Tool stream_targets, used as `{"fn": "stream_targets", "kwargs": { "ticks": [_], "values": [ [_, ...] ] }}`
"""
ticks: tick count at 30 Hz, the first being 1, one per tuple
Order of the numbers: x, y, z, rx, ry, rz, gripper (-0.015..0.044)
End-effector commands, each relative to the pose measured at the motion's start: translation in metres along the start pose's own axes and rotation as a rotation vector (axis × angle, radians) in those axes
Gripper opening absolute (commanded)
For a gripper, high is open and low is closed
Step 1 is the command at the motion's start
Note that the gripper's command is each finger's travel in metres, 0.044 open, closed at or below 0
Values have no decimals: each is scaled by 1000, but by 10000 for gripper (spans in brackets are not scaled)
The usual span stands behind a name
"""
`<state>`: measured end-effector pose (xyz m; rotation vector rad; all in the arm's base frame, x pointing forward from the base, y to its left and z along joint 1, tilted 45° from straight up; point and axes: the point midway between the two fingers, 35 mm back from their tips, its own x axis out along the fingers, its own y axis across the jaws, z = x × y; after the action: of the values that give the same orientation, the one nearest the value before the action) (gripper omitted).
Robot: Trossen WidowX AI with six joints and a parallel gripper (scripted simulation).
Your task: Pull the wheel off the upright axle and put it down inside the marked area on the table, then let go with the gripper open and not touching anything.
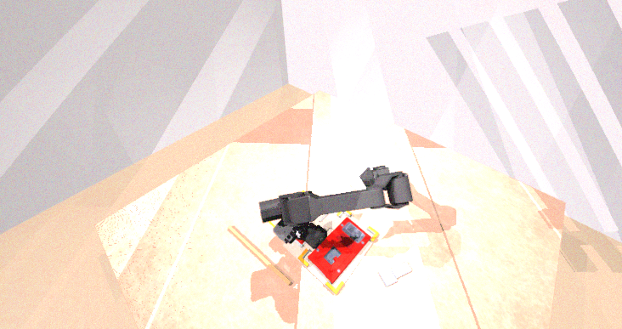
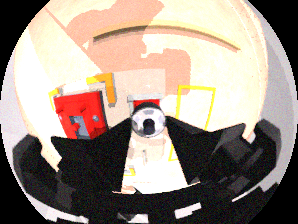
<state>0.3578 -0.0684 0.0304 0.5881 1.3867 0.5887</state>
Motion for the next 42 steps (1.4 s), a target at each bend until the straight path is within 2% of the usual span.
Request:
{"fn": "stream_targets", "kwargs": {
  "ticks": [1, 3, 8, 9, 42],
  "values": [
    [1, 0, 0, -2, 3, 0, 155],
    [1, 0, 0, -2, 3, 0, 142],
    [0, 0, 0, -2, 3, 0, 10],
    [-1, 0, 0, -2, 3, 0, 0],
    [-11, 0, 0, -1, 1, 0, 0]
  ]
}}
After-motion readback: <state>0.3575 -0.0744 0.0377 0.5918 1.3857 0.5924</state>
